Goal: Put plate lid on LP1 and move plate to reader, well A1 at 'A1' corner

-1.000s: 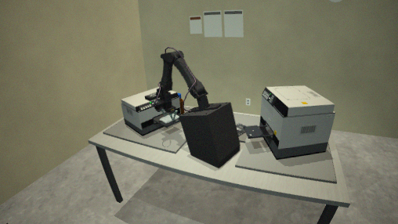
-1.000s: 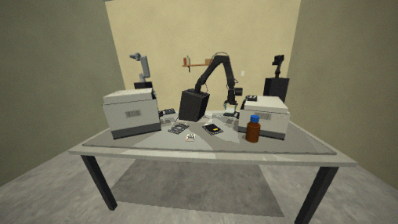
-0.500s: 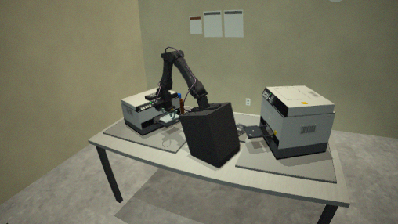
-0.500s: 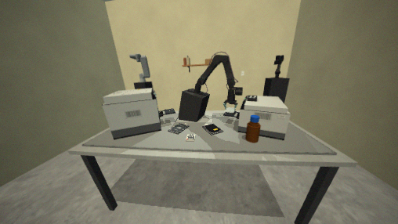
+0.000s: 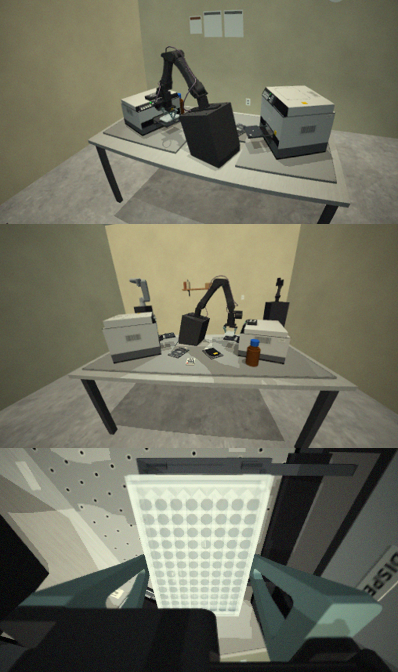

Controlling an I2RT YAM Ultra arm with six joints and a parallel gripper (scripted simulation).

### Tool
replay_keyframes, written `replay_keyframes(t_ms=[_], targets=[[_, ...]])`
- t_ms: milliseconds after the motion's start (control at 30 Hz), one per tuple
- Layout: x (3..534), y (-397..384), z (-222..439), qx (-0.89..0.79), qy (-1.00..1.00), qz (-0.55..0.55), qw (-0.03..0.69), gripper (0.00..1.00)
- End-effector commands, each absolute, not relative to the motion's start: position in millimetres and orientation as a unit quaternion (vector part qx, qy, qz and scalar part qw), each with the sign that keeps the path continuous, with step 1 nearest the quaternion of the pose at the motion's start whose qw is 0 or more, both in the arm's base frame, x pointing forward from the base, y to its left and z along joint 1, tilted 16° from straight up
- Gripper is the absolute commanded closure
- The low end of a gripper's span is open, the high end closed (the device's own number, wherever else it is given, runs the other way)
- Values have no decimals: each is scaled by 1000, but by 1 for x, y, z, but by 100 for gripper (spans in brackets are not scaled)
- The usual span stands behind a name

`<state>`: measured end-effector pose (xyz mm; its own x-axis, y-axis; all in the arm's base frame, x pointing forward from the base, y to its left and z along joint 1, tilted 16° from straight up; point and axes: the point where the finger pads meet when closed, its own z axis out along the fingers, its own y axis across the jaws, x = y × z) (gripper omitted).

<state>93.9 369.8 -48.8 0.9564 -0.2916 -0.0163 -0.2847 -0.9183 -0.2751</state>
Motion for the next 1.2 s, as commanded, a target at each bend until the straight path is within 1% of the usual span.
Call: replay_keyframes(t_ms=[0, 233, 300, 600, 1167], targets=[[101, 380, -29, -975, 154, -14, 161, 14], [102, 390, -23, -972, 148, -16, 183, 14], [100, 384, -24, -974, 148, -15, 170, 14], [96, 379, -15, -976, 144, -13, 161, 14], [98, 375, 5, -975, 148, -12, 169, 14]])
